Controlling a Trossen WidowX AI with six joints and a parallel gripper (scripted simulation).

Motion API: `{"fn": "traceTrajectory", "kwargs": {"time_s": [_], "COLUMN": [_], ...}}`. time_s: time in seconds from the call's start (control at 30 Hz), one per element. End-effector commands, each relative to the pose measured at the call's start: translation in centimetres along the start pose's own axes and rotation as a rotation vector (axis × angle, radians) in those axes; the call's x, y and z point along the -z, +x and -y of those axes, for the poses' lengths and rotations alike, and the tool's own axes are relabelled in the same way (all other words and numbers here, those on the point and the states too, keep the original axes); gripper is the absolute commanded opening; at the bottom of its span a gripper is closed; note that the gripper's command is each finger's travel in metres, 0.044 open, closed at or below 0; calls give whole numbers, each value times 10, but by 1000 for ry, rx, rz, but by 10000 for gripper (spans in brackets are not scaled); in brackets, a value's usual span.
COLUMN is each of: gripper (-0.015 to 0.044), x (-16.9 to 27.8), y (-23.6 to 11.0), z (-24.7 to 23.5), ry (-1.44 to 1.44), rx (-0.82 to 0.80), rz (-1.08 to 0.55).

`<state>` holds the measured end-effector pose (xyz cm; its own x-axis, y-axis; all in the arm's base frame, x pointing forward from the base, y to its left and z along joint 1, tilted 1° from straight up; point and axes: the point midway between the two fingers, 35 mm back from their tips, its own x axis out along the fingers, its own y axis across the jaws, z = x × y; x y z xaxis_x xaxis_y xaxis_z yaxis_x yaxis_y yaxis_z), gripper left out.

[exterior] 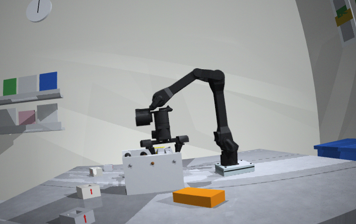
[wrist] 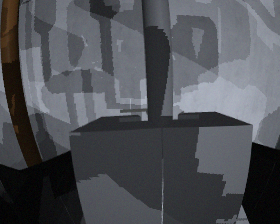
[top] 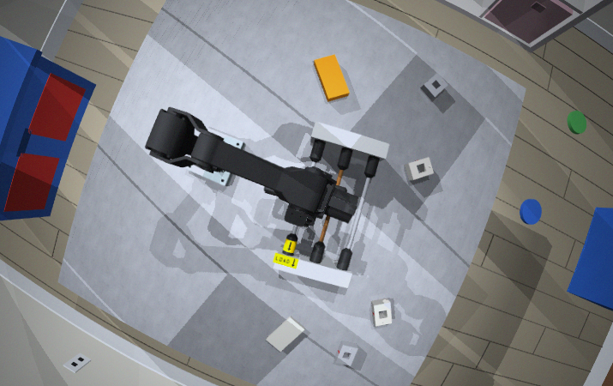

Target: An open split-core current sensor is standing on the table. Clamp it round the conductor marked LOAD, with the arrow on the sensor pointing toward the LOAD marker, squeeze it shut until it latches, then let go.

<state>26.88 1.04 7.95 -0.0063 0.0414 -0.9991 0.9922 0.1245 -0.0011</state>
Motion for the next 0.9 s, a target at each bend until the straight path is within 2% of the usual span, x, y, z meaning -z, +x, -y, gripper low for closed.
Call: {"fn": "traceTrajectory", "kwargs": {"time_s": [0.0,0.87], "gripper": [0,0], "x": [-7,0], "y": [-6,0], "z": [-2,0], "ry": [10,0], "rx": [-13,0], "rz": [27,0]}}
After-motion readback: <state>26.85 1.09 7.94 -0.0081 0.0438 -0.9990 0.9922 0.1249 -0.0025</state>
